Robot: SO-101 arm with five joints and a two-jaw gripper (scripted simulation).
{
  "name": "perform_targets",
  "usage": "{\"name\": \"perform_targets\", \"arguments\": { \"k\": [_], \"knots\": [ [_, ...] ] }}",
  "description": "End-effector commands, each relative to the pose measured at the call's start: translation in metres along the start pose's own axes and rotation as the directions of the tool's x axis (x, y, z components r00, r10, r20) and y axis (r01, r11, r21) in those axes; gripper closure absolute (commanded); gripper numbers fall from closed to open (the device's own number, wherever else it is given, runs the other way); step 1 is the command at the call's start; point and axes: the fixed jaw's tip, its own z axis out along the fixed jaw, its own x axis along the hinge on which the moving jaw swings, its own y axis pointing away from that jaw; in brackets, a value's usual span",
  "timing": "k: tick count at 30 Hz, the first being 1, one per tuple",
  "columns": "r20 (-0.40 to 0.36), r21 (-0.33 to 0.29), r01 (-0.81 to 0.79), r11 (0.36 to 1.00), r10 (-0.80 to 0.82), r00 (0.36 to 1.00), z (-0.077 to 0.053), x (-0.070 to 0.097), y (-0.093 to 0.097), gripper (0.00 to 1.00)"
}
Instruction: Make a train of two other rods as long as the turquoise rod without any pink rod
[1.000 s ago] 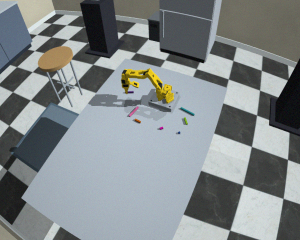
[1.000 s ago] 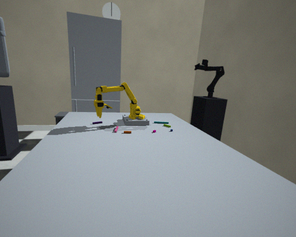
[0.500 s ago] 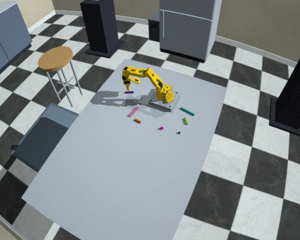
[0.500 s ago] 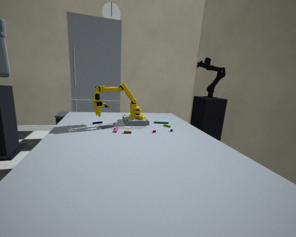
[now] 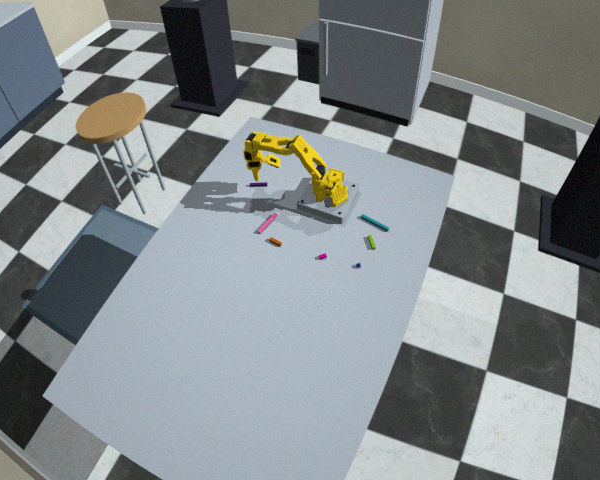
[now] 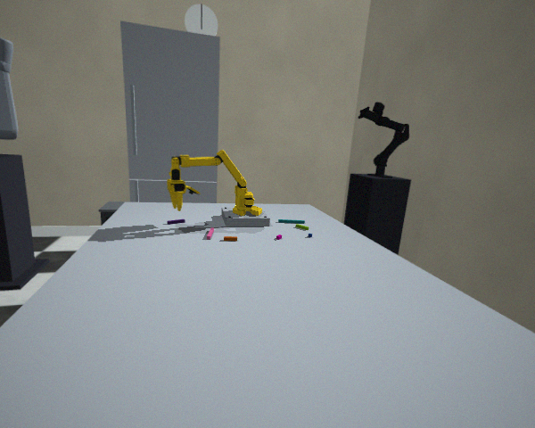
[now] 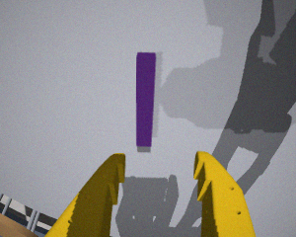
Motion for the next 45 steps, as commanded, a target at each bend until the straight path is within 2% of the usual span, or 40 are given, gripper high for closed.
{"name": "perform_targets", "arguments": {
  "k": [1, 32, 45],
  "knots": [
    [0.011, 0.006, 0.001, 1.0, -0.001, 1.0, 0.002, -0.002, 0.001, 0.81],
    [0.01, 0.006, 0.002, 1.0, -0.003, 1.0, 0.001, -0.002, 0.003, 0.81],
    [0.01, 0.006, 0.002, 1.0, -0.003, 1.0, 0.02, -0.001, 0.004, 0.81]
  ]
}}
